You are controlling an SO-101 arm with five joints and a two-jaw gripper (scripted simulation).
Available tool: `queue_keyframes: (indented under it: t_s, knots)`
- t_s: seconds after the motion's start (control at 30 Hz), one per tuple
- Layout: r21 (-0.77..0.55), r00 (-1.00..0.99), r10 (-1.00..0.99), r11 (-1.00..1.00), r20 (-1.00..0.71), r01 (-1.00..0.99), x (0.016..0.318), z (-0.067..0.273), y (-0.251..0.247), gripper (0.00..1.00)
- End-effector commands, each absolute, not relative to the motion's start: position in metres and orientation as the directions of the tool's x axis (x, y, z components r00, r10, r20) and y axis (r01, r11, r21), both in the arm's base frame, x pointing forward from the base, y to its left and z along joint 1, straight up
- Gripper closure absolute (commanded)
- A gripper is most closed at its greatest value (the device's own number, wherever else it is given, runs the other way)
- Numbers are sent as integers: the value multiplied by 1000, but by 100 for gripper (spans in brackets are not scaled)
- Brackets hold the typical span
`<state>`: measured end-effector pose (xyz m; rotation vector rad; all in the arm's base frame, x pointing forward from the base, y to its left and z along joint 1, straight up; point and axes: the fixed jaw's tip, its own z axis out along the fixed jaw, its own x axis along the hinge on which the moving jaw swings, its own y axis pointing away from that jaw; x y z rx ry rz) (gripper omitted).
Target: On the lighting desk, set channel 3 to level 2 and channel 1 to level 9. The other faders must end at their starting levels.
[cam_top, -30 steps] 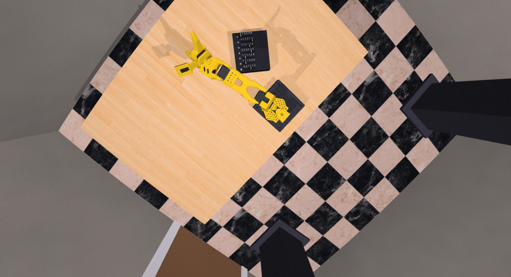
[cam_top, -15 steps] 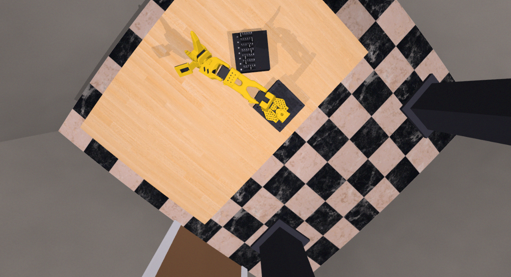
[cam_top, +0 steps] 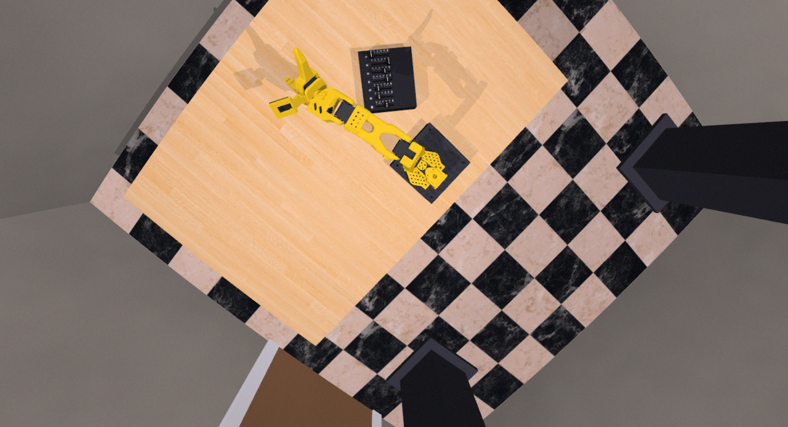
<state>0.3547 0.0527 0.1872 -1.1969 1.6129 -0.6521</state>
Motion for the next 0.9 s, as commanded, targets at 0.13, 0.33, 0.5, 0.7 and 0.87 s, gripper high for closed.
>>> queue_keyframes:
  t_s: [0.13, 0.33, 0.5, 0.7, 0.87]
  knots:
    - [-845, -26, -920, 371, -392, -387, 354, 189, 53, 0]
    - [-845, -26, -920, 371, -392, -387, 354, 189, 53, 0]
    - [-845, -26, -920, 371, -392, -387, 354, 189, 53, 0]
    - [-845, -26, -920, 371, -392, -387, 354, 189, 53, 0]
    - [-845, -26, -920, 369, -390, -387, 354, 189, 52, 100]
